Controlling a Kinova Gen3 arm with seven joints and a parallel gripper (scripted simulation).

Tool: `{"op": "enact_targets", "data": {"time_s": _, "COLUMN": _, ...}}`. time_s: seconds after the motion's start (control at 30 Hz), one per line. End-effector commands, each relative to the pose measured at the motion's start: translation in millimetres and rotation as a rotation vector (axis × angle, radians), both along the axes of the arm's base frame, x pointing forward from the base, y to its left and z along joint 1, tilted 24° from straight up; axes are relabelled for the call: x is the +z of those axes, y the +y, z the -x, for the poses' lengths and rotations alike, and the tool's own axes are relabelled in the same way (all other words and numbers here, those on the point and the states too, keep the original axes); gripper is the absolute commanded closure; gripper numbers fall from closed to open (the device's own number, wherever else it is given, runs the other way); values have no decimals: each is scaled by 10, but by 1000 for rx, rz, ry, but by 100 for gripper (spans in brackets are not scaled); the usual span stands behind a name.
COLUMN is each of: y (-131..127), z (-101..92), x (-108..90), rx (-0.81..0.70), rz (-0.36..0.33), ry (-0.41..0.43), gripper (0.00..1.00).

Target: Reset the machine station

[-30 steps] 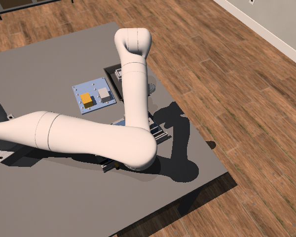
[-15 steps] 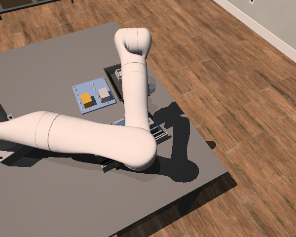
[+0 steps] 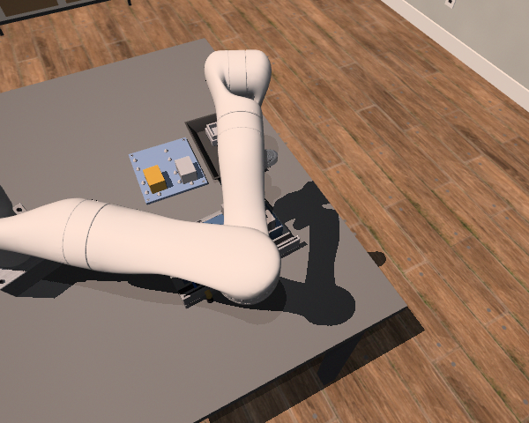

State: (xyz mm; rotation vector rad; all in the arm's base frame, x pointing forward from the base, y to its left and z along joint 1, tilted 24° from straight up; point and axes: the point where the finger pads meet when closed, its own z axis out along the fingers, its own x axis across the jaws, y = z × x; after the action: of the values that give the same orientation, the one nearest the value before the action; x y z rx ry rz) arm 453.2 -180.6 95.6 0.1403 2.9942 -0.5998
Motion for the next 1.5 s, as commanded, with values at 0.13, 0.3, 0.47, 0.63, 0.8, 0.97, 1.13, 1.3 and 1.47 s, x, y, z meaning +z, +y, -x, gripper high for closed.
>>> {"op": "enact_targets", "data": {"time_s": 0.13, "y": -7, "z": -16, "x": -6, "rx": 6, "rz": 2, "ry": -4, "gripper": 100}}
{"op": "enact_targets", "data": {"time_s": 0.3, "y": -2, "z": -18, "x": -8, "rx": 6, "rz": 2, "ry": -4, "gripper": 100}}
{"op": "enact_targets", "data": {"time_s": 0.47, "y": 8, "z": -24, "x": -12, "rx": 6, "rz": 2, "ry": -4, "gripper": 100}}
{"op": "enact_targets", "data": {"time_s": 0.63, "y": 20, "z": -30, "x": -16, "rx": 6, "rz": 2, "ry": -4, "gripper": 100}}
{"op": "enact_targets", "data": {"time_s": 0.8, "y": 29, "z": -35, "x": -19, "rx": 6, "rz": 2, "ry": -4, "gripper": 100}}
{"op": "enact_targets", "data": {"time_s": 0.97, "y": 34, "z": -38, "x": -20, "rx": 6, "rz": 2, "ry": -4, "gripper": 100}}
{"op": "enact_targets", "data": {"time_s": 1.13, "y": 38, "z": -40, "x": -22, "rx": 6, "rz": 2, "ry": -4, "gripper": 100}}
{"op": "enact_targets", "data": {"time_s": 1.3, "y": 39, "z": -41, "x": -22, "rx": 6, "rz": 2, "ry": -4, "gripper": 100}}
{"op": "enact_targets", "data": {"time_s": 1.47, "y": 39, "z": -41, "x": -22, "rx": 6, "rz": 2, "ry": -4, "gripper": 100}}
